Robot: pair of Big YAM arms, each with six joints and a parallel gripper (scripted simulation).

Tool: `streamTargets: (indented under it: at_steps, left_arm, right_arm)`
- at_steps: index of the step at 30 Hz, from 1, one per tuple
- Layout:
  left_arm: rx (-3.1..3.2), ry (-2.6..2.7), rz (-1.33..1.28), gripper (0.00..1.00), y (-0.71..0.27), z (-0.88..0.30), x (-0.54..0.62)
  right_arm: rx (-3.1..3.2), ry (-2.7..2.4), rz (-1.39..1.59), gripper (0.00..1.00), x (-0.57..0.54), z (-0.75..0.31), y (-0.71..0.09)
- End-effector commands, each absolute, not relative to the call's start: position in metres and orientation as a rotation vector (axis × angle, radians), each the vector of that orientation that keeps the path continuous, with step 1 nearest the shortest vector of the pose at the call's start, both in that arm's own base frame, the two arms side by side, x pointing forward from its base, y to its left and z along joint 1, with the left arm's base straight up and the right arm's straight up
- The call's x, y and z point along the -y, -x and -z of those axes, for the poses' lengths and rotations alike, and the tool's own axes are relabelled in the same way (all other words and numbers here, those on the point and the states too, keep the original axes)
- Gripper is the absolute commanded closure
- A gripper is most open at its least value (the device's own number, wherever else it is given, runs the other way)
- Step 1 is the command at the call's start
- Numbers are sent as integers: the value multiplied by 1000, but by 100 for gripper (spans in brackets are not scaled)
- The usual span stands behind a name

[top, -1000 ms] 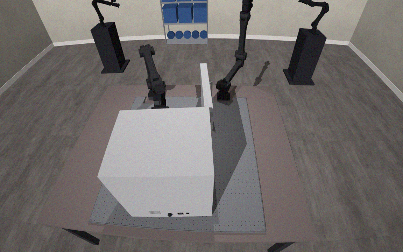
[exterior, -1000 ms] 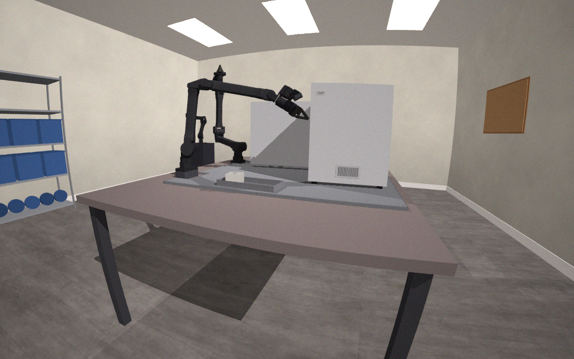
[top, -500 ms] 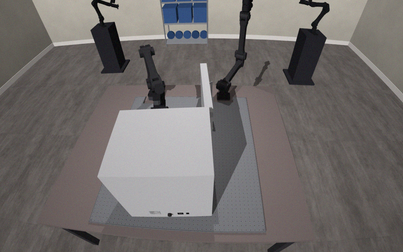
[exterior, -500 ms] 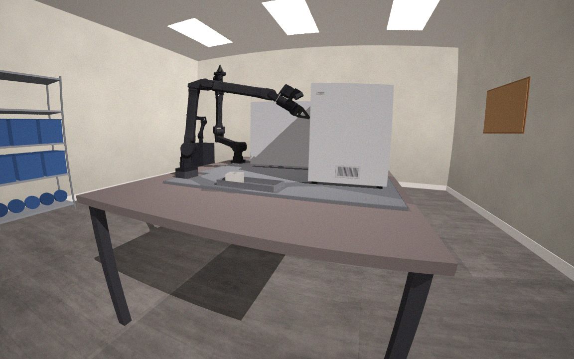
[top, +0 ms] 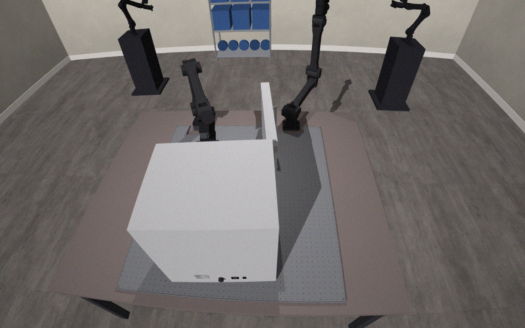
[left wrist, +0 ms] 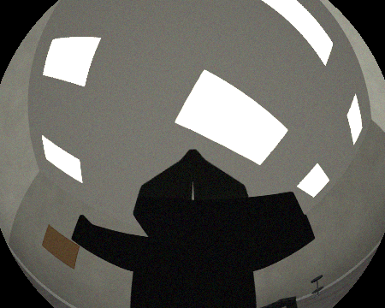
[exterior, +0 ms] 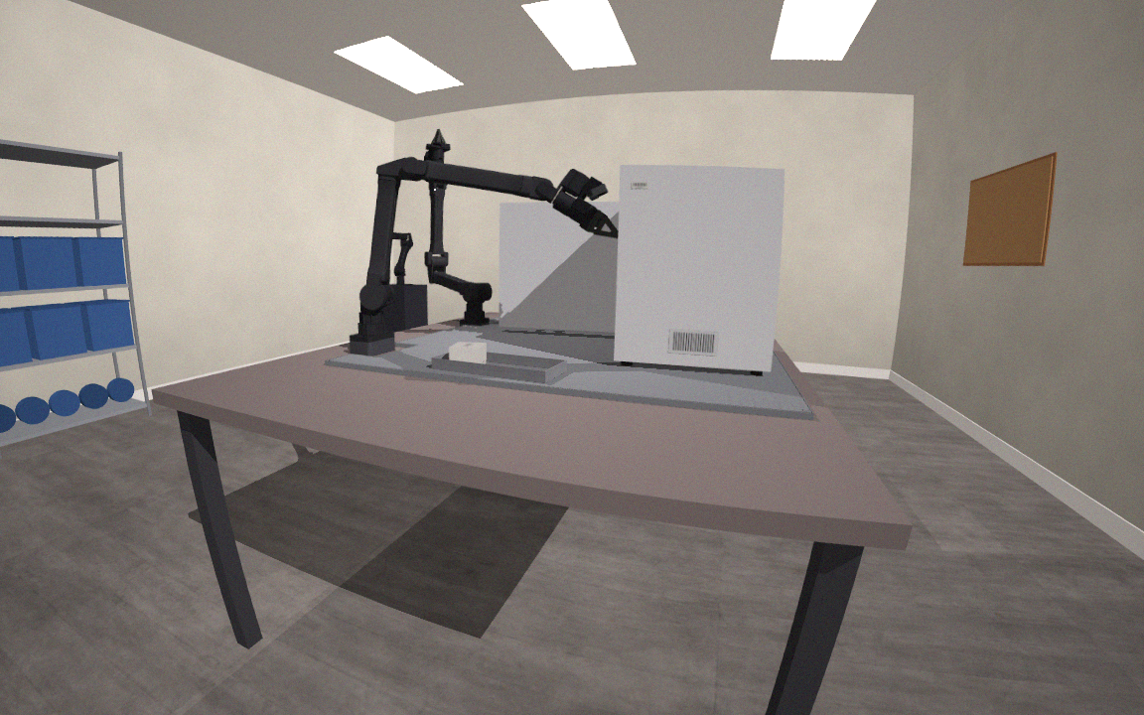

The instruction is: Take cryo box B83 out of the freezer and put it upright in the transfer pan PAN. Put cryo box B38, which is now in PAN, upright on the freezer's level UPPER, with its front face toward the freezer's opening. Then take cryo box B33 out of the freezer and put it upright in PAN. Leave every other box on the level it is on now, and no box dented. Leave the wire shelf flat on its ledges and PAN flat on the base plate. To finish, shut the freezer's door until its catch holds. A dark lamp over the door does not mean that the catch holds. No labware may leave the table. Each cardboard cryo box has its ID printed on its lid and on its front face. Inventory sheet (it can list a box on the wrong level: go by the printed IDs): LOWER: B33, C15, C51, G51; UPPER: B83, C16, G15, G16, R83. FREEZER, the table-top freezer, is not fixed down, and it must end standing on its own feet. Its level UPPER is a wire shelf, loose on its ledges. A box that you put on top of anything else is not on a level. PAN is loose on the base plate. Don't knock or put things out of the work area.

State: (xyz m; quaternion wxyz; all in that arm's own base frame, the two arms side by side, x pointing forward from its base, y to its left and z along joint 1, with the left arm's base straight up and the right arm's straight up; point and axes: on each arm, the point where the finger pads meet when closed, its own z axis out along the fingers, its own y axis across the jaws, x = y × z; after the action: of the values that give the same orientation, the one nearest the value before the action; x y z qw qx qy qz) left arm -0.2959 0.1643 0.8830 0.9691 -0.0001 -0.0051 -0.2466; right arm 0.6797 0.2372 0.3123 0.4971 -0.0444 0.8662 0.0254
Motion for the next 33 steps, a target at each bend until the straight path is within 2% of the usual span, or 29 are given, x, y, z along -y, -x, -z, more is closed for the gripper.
streamTargets:
  at_steps: [1, 33]
  left_arm:
    - [-26, -7, 511, 100, 284, -884, -159]
    - [-26, -7, 511, 100, 284, -884, -159]
  right_arm:
    - [-2052, 98, -67, 0, -234, -345, -700]
    - [-2052, 98, -67, 0, -236, -343, -717]
